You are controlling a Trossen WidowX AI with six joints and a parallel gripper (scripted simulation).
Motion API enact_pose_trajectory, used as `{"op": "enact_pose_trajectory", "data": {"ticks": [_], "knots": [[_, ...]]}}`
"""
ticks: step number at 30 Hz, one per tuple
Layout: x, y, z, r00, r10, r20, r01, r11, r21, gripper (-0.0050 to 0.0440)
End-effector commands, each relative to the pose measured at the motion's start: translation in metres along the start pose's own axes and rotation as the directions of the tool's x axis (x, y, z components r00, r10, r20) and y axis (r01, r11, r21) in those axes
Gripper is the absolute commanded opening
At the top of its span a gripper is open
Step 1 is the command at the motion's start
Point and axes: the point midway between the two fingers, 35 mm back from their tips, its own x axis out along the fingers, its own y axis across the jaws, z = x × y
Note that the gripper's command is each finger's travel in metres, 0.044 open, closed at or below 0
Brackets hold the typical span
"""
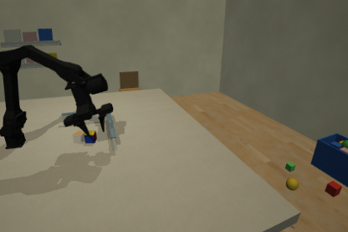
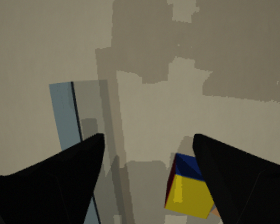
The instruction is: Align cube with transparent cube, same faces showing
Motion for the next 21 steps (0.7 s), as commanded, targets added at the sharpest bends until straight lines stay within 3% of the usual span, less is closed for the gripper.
{"op": "enact_pose_trajectory", "data": {"ticks": [1, 6, 21], "knots": [[-0.014, -0.001, -0.027, 0.995, -0.084, -0.054, 0.088, 0.993, 0.074, 0.028], [-0.026, -0.018, -0.053, 0.97, -0.224, -0.096, 0.235, 0.964, 0.127, 0.028], [-0.017, -0.021, -0.055, 0.968, -0.231, -0.098, 0.242, 0.961, 0.131, 0.028]]}}
